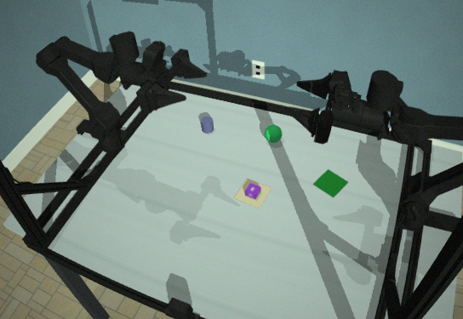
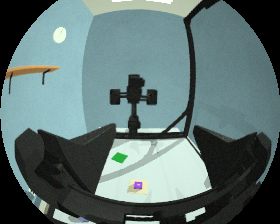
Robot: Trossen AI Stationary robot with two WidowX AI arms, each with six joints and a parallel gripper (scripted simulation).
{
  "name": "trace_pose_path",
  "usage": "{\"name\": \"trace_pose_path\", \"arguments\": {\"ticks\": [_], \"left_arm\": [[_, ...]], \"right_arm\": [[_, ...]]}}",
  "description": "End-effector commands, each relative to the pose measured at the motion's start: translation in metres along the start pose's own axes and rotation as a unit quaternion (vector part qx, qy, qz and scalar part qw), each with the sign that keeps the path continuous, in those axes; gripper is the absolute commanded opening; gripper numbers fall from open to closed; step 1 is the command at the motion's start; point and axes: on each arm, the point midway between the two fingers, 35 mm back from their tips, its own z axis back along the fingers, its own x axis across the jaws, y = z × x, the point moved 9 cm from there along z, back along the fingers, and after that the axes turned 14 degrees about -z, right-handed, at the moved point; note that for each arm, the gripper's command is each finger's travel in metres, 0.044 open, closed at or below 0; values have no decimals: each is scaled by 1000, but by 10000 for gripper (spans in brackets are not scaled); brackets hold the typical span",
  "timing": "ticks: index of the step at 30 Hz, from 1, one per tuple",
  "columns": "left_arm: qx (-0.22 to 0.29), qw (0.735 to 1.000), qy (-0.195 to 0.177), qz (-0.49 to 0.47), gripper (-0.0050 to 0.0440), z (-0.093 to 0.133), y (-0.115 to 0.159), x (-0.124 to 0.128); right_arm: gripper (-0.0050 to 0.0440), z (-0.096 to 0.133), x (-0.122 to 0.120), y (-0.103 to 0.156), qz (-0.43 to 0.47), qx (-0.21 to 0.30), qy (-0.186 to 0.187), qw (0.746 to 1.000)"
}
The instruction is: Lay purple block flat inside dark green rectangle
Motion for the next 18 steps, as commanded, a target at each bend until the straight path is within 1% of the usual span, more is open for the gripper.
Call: {"name": "trace_pose_path", "arguments": {"ticks": [1,18], "left_arm": [[0,1000,0,0,440,0,0,0],[0,1000,0,0,440,0,0,0]], "right_arm": [[440,0,0,0,0,0,0,1000],[440,0,0,0,0,0,0,1000]]}}
